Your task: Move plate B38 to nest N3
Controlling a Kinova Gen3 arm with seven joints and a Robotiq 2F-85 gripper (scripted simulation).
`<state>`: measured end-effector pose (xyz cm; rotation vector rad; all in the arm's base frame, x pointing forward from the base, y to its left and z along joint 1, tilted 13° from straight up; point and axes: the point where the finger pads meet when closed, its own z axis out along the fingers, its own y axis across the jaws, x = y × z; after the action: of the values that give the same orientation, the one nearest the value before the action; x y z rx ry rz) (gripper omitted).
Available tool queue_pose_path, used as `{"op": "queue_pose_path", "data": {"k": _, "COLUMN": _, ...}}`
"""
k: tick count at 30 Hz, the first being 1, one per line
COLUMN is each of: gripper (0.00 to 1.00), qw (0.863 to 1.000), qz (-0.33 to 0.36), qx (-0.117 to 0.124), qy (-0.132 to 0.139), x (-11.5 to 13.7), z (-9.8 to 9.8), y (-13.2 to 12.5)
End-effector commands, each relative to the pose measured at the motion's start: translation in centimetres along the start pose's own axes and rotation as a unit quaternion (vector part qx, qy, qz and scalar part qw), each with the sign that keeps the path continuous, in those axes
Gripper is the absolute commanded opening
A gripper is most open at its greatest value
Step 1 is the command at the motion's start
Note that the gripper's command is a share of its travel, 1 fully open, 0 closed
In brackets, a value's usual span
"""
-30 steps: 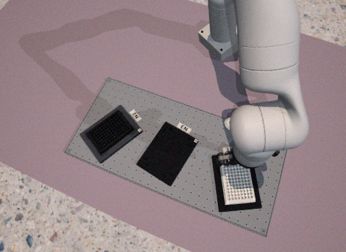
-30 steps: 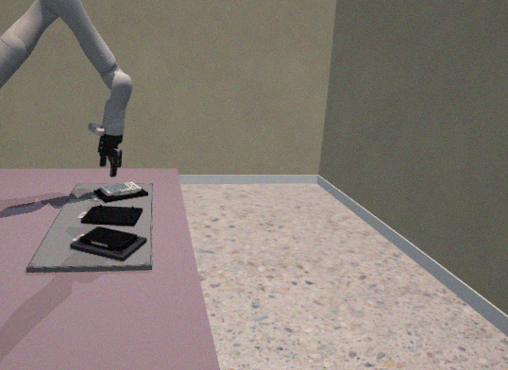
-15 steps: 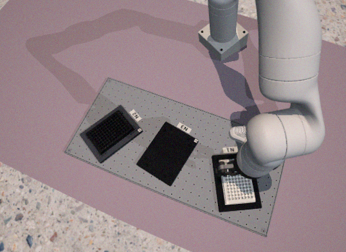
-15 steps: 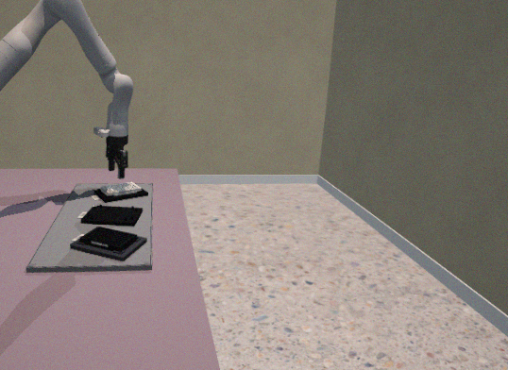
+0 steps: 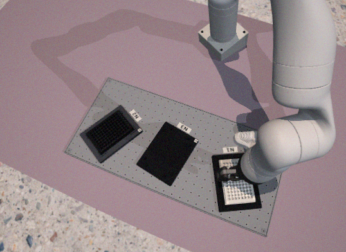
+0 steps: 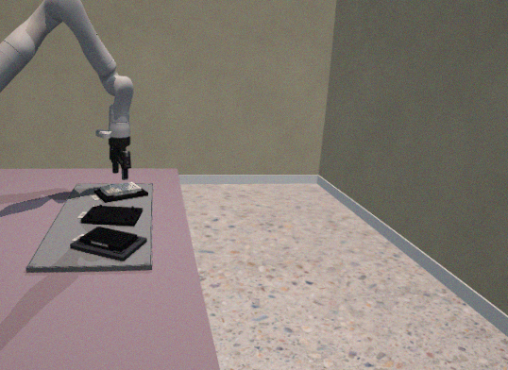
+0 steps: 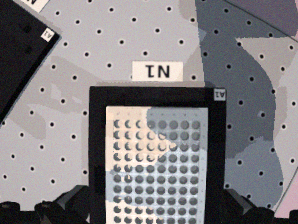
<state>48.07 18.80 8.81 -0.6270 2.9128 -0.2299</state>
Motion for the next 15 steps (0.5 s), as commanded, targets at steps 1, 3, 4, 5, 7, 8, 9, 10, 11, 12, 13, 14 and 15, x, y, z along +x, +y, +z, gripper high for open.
{"op": "queue_pose_path", "data": {"k": 1, "gripper": 1.0, "qw": 1.0, "qz": 0.0, "qx": 0.001, "qy": -0.001, "x": -0.1, "z": 0.0, "y": 0.1}}
{"op": "queue_pose_path", "data": {"k": 3, "gripper": 1.0, "qw": 1.0, "qz": 0.0, "qx": 0.001, "qy": -0.001, "x": -0.1, "z": 0.0, "y": 0.1}}
{"op": "queue_pose_path", "data": {"k": 4, "gripper": 1.0, "qw": 1.0, "qz": 0.0, "qx": 0.001, "qy": -0.001, "x": -0.1, "z": 0.0, "y": 0.1}}
{"op": "queue_pose_path", "data": {"k": 5, "gripper": 1.0, "qw": 1.0, "qz": 0.0, "qx": 0.001, "qy": -0.001, "x": -0.1, "z": 0.0, "y": 0.1}}
{"op": "queue_pose_path", "data": {"k": 7, "gripper": 1.0, "qw": 1.0, "qz": 0.0, "qx": 0.001, "qy": -0.001, "x": -0.1, "z": 0.0, "y": 0.1}}
{"op": "queue_pose_path", "data": {"k": 8, "gripper": 1.0, "qw": 1.0, "qz": 0.001, "qx": 0.001, "qy": -0.004, "x": -0.4, "z": 0.2, "y": 0.1}}
{"op": "queue_pose_path", "data": {"k": 9, "gripper": 1.0, "qw": 1.0, "qz": 0.001, "qx": 0.001, "qy": -0.004, "x": -0.3, "z": 0.4, "y": 0.1}}
{"op": "queue_pose_path", "data": {"k": 10, "gripper": 1.0, "qw": 1.0, "qz": 0.001, "qx": 0.001, "qy": -0.003, "x": -0.3, "z": 0.5, "y": 0.1}}
{"op": "queue_pose_path", "data": {"k": 11, "gripper": 1.0, "qw": 1.0, "qz": 0.001, "qx": 0.001, "qy": -0.003, "x": -0.3, "z": 0.7, "y": 0.0}}
{"op": "queue_pose_path", "data": {"k": 12, "gripper": 1.0, "qw": 1.0, "qz": 0.001, "qx": 0.001, "qy": -0.002, "x": -0.2, "z": 0.8, "y": 0.0}}
{"op": "queue_pose_path", "data": {"k": 13, "gripper": 1.0, "qw": 1.0, "qz": 0.002, "qx": 0.001, "qy": -0.002, "x": -0.2, "z": 1.0, "y": 0.0}}
{"op": "queue_pose_path", "data": {"k": 14, "gripper": 1.0, "qw": 1.0, "qz": 0.002, "qx": 0.0, "qy": -0.002, "x": -0.1, "z": 1.1, "y": 0.0}}
{"op": "queue_pose_path", "data": {"k": 15, "gripper": 1.0, "qw": 1.0, "qz": 0.002, "qx": 0.0, "qy": -0.002, "x": -0.1, "z": 1.1, "y": 0.0}}
